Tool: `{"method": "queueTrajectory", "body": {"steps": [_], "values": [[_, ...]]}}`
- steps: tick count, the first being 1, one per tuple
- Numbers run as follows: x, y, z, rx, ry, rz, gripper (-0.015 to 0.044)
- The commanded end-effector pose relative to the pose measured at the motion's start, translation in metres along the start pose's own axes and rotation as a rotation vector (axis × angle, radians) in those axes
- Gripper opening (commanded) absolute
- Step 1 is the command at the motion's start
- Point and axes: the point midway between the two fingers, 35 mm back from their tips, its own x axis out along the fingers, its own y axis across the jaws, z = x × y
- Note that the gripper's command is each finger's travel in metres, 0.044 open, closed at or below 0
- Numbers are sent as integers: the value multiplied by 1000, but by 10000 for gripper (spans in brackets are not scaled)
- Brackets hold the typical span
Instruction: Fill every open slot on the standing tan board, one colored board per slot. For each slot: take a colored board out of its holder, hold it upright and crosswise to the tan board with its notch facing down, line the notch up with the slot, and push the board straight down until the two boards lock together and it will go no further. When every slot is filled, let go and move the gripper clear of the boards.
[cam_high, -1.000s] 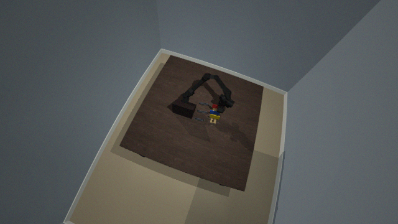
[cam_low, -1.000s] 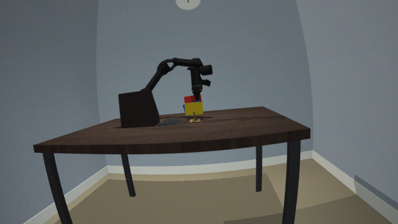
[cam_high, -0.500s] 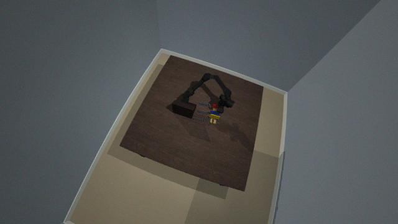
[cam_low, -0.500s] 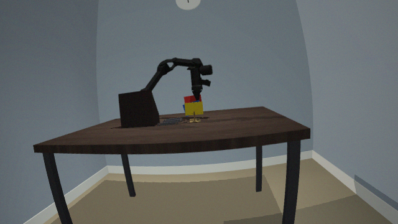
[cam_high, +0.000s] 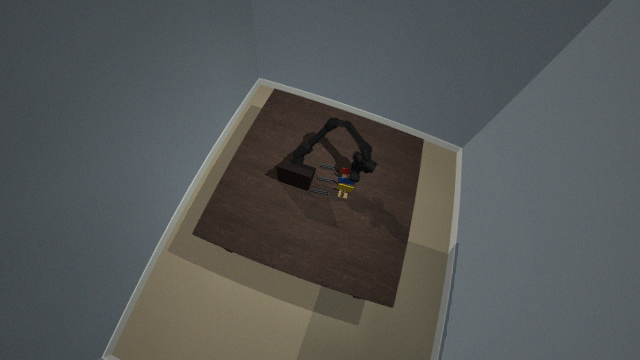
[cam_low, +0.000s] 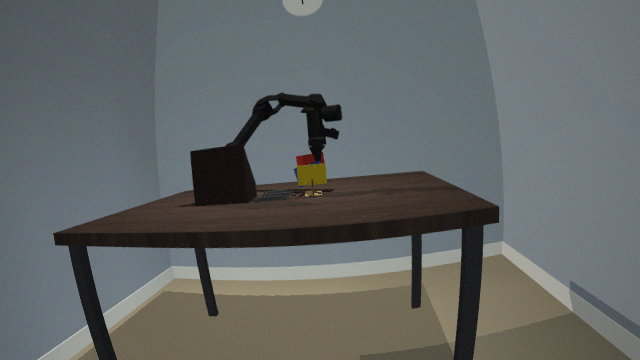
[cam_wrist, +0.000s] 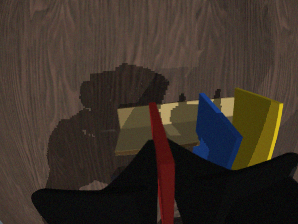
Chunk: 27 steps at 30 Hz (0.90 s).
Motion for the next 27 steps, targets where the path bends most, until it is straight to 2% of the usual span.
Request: {"method": "queueTrajectory", "body": {"steps": [1, 27], "values": [[4, 0, -2, 11, 4, 6, 0], [16, 0, -2, 11, 4, 6, 0]]}}
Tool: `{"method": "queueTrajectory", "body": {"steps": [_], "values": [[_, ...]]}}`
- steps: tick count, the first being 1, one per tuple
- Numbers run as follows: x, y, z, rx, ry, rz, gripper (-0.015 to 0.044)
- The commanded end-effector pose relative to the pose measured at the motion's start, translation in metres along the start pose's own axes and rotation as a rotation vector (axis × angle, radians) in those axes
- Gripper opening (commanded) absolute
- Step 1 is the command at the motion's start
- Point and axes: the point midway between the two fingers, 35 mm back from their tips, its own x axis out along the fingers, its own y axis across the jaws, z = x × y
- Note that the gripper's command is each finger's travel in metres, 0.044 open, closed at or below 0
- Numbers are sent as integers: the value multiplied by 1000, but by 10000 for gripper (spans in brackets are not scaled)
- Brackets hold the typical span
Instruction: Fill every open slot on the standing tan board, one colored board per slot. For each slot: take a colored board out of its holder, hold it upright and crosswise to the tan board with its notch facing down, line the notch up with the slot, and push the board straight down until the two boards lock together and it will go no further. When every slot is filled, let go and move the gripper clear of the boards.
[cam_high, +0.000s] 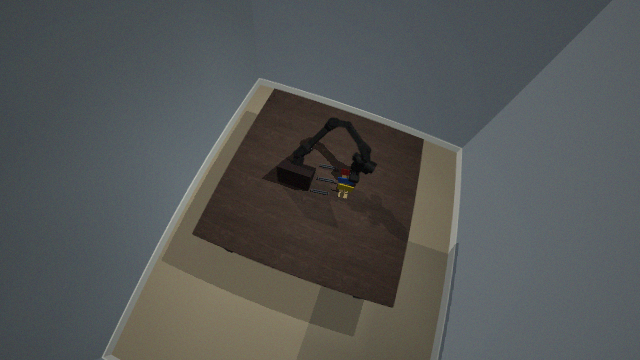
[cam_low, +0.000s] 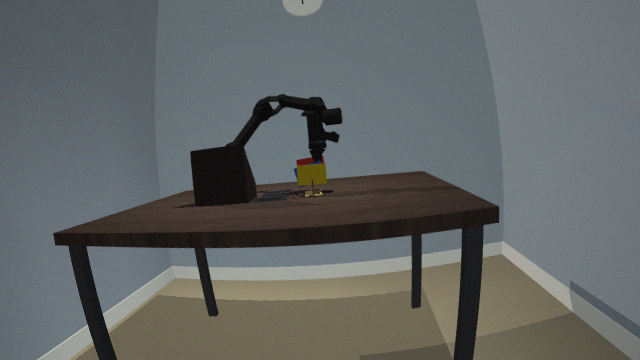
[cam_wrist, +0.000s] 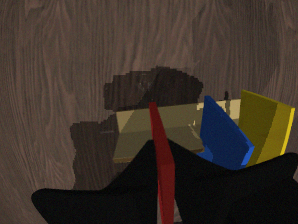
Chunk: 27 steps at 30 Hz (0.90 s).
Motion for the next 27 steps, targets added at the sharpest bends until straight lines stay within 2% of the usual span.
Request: {"method": "queueTrajectory", "body": {"steps": [1, 27], "values": [[4, 0, -2, 11, 4, 5, 0], [15, 0, -3, 11, 4, 6, 0]]}}
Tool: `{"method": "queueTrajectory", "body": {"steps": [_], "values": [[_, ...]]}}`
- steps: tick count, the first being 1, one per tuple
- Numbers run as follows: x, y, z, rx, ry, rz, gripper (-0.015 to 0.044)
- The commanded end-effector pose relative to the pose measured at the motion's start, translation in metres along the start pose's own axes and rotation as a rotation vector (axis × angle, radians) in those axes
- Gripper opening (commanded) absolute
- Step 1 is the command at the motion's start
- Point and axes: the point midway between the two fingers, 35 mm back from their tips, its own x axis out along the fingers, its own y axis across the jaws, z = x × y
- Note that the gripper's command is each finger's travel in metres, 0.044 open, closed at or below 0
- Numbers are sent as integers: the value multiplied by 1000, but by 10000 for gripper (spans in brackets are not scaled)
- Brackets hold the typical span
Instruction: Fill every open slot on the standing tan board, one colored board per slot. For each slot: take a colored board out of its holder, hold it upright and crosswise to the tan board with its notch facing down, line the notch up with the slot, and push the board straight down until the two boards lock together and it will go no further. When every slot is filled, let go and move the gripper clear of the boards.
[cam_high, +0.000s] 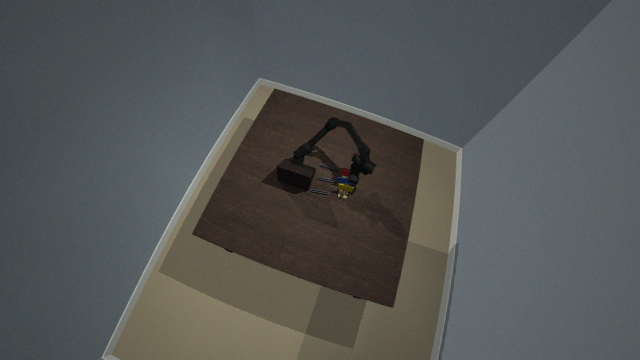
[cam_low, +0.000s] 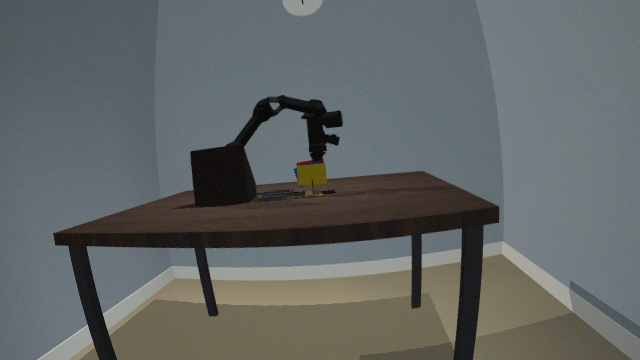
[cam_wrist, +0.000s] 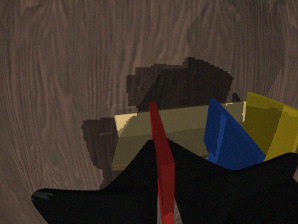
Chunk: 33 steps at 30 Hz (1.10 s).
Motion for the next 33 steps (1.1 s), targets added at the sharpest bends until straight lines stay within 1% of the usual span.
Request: {"method": "queueTrajectory", "body": {"steps": [1, 33], "values": [[4, 0, -2, 7, 7, 5, 0], [4, -1, -1, 14, 7, 5, 0]]}}
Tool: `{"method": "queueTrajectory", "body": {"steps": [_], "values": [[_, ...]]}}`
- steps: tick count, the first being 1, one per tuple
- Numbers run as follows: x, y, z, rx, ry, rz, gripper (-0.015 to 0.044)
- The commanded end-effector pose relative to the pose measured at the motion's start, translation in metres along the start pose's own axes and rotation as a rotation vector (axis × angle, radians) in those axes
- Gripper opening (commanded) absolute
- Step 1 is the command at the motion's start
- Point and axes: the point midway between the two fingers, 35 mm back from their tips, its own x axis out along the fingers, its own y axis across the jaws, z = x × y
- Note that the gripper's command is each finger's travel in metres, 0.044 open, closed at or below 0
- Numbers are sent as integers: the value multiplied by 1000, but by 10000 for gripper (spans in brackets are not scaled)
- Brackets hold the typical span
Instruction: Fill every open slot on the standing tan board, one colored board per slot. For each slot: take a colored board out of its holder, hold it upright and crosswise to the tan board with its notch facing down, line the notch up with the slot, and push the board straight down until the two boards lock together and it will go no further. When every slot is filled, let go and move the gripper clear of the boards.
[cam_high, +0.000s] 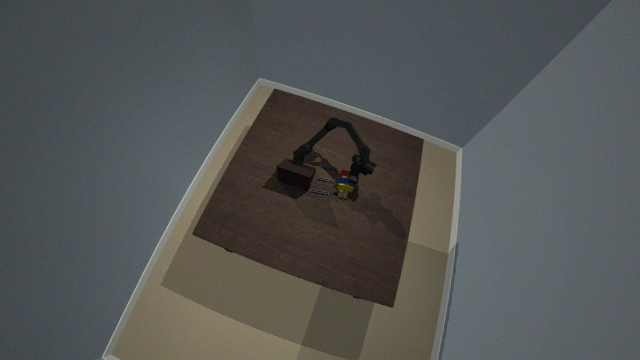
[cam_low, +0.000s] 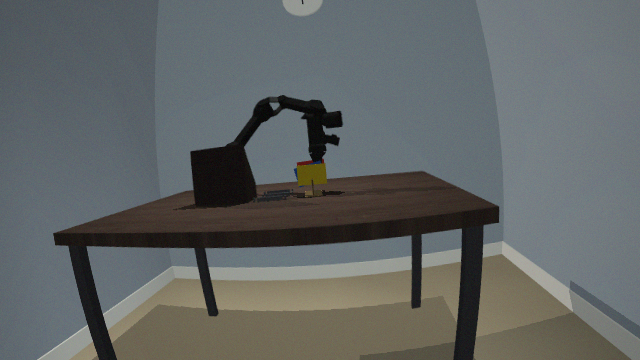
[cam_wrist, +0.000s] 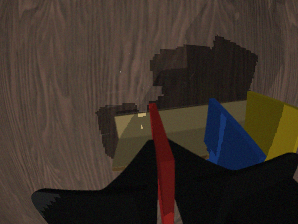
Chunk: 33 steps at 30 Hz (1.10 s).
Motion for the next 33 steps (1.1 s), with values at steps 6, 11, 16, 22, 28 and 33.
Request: {"method": "queueTrajectory", "body": {"steps": [6, 11, 16, 22, 28, 33], "values": [[2, 0, -2, -16, 8, 3, 0], [2, 0, -2, -22, 8, 3, 0], [4, 1, -1, -12, 8, 3, 0], [6, 1, -1, -9, 8, 3, 0], [9, 1, -1, -9, 8, 3, 0], [10, 1, 0, -9, 8, 3, 0]]}}
